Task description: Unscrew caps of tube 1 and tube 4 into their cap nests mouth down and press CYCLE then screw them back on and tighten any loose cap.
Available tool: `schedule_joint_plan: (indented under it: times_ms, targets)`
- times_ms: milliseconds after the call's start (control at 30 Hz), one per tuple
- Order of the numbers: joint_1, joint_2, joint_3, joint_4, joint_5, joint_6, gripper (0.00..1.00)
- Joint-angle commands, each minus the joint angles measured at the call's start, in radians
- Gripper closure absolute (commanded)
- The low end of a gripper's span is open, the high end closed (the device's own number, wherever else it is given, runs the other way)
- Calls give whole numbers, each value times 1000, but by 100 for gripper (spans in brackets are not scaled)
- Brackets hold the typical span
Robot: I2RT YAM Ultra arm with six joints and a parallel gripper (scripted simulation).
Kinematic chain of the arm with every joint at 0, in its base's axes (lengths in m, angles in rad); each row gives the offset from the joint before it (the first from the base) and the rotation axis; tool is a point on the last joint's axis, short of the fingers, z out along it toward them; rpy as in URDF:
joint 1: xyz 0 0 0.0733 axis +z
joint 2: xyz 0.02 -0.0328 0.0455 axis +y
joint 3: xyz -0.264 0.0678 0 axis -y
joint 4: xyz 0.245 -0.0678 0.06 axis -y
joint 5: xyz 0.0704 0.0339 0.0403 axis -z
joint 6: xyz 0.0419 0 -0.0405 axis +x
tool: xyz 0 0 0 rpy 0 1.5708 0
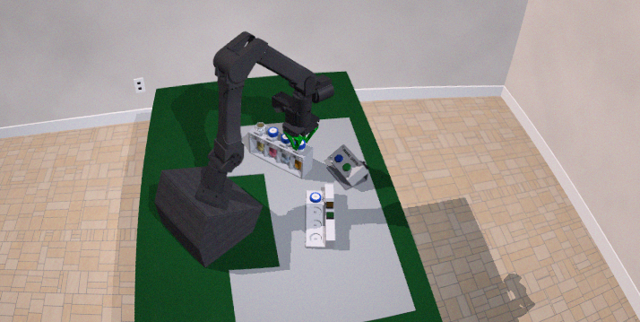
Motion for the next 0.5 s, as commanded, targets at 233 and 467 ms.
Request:
schedule_joint_plan:
  times_ms: [233,467]
  targets:
    - [-1,-5,5,1,-1,244,51]
    - [-1,-5,5,1,0,648,51]
